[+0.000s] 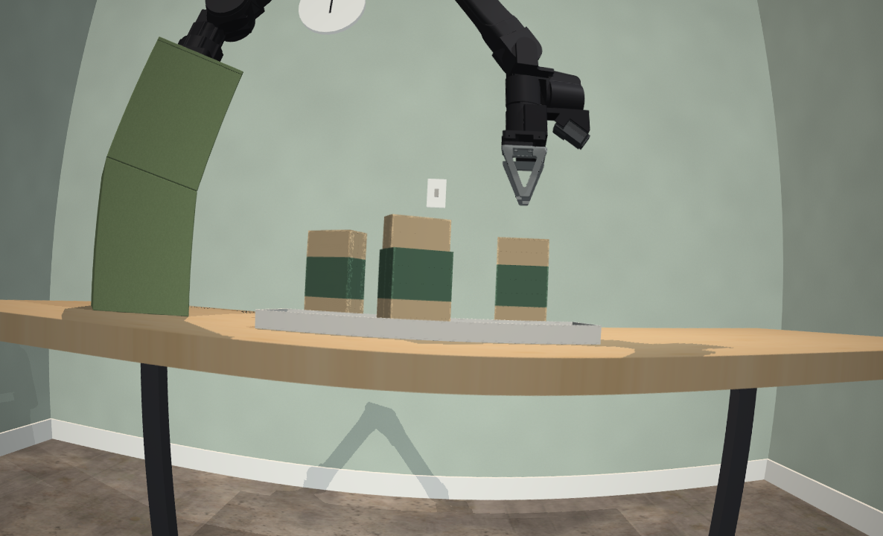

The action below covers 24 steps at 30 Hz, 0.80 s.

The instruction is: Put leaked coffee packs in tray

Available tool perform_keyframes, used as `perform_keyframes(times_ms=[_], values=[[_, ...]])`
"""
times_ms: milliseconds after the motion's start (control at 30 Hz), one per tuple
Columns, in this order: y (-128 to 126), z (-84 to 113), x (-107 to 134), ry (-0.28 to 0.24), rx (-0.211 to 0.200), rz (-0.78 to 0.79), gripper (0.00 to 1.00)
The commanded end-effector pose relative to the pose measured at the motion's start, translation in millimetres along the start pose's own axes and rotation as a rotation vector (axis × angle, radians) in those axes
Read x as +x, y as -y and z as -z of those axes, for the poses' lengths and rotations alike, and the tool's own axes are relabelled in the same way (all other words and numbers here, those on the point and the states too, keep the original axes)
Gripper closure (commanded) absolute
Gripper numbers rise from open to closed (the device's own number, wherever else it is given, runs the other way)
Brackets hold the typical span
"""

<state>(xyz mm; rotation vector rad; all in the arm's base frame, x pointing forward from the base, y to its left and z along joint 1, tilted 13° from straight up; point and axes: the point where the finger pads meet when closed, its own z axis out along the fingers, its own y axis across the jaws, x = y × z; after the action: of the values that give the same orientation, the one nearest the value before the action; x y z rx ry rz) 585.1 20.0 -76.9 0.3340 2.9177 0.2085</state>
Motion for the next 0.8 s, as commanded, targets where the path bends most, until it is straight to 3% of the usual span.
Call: perform_keyframes(times_ms=[0,133,400,767], values=[[-5,-7.5,-14,0.009,-0.001,-0.004,0.21],[-8,-12.0,-17,0.023,-0.005,0.0,0.21],[-10,-46.0,-15,0.021,-0.005,0.003,0.21],[-7,-48.2,-13,0.008,-0.001,0.001,0.21]])
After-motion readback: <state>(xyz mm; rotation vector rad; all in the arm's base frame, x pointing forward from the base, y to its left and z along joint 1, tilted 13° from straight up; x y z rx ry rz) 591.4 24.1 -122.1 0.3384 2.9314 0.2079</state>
